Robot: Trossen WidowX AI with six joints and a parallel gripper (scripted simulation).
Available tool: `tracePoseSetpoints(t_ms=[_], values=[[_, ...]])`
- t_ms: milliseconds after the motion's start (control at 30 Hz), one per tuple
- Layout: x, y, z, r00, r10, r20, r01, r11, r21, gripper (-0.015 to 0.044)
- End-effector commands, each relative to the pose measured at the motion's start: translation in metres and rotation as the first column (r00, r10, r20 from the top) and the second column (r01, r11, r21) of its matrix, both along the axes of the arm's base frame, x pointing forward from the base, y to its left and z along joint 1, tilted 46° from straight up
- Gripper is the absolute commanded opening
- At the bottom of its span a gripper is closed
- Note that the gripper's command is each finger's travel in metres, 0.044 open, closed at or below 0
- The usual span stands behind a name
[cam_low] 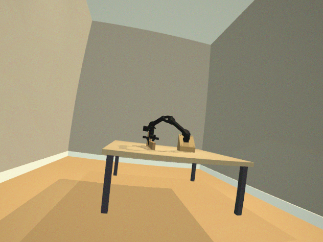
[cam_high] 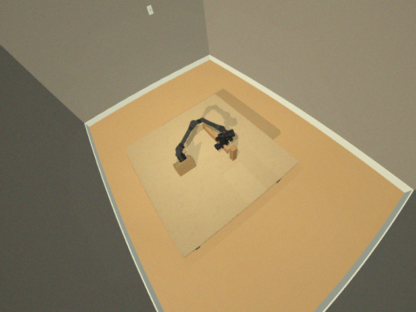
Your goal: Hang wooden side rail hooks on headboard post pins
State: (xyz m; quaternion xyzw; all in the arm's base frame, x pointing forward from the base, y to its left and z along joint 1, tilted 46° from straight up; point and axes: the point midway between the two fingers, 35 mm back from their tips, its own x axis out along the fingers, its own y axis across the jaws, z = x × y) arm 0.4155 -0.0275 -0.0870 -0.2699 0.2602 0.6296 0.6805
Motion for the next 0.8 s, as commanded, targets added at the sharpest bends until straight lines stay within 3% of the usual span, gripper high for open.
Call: tracePoseSetpoints(t_ms=[0,767], values=[[0.0003,-0.0013,0.0011,1.000,0.007,0.008,-0.007,1.000,-0.002,0.0000],[0.0001,-0.0041,0.0037,1.000,0.007,0.008,-0.007,1.000,-0.002,0.0000]])
